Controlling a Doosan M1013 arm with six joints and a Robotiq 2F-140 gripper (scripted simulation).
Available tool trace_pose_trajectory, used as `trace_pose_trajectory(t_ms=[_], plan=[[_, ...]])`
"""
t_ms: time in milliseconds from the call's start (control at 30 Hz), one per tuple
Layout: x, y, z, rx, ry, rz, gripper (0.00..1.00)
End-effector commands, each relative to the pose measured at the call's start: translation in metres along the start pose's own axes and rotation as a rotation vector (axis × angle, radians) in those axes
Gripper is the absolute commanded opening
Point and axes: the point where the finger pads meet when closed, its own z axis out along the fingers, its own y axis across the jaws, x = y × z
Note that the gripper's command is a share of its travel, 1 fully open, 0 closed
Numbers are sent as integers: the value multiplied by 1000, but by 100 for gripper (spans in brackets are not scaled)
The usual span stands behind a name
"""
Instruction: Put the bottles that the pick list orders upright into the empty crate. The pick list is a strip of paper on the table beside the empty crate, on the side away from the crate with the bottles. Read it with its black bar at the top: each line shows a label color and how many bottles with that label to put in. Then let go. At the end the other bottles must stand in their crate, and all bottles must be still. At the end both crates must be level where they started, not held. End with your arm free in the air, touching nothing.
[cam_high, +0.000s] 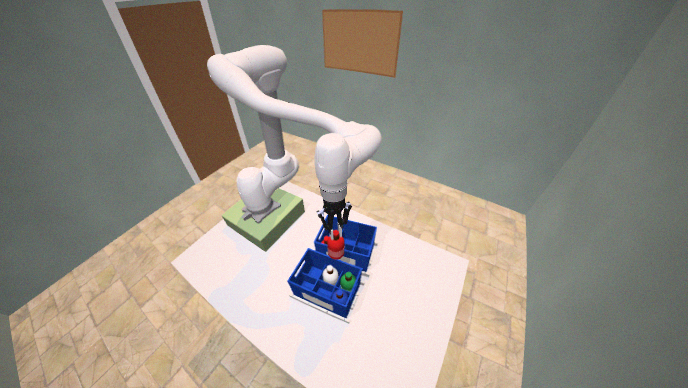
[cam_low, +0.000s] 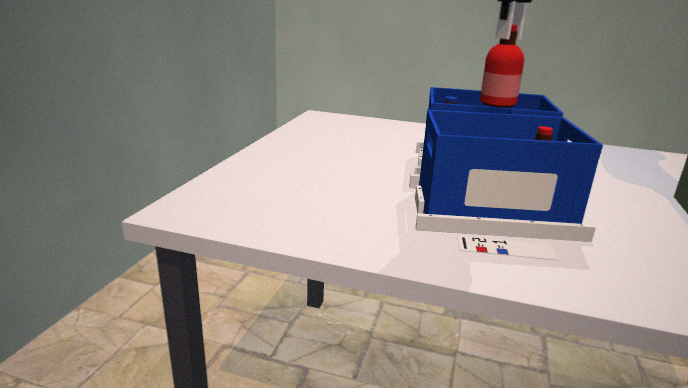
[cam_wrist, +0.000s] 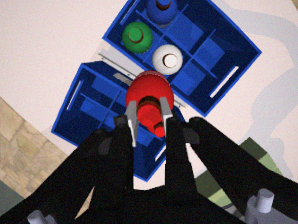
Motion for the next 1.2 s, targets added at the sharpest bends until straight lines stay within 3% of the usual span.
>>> trace_pose_trajectory(t_ms=[0, 1167], plan=[[-4, -4, 0, 0, 0, 0, 0], [-47, -48, 0, 0, 0, 0, 0]])
